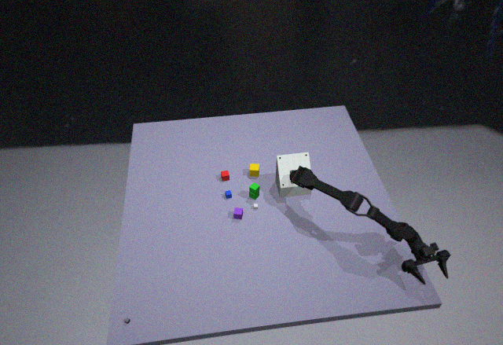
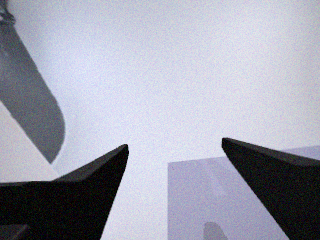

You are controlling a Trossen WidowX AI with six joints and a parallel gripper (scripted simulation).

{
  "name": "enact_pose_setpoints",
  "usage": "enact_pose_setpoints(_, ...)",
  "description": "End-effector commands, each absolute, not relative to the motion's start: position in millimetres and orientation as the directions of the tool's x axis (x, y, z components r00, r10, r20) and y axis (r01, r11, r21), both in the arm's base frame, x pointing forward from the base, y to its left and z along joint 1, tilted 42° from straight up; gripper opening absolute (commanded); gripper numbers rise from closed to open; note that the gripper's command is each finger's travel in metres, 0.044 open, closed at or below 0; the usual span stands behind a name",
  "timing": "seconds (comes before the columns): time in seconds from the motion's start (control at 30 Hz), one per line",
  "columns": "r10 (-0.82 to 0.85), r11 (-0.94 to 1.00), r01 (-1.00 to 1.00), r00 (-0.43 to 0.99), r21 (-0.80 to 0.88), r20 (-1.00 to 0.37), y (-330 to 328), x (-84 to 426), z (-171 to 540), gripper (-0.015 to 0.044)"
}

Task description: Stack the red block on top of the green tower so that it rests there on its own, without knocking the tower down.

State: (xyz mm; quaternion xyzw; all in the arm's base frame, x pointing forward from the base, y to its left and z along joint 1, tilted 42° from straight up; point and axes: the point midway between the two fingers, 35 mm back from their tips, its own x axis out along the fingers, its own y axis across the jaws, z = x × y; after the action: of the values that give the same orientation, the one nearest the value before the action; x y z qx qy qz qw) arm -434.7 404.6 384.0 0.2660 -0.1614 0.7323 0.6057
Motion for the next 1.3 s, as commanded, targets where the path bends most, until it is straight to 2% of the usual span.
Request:
enact_pose_setpoints(0.0, 0.810, -0.188, -0.981, -0.123, 0.055, 0.573, 429.6, -405.1, 401.2, 0.0440)
enact_pose_setpoints(0.67, 0.868, 0.004, -0.992, -0.061, -0.130, 0.494, 522.9, -229.8, 449.5, 0.0440)
enact_pose_setpoints(1.27, 0.941, 0.125, -0.959, 0.033, -0.255, 0.337, 546.5, -49.7, 455.4, 0.0440)
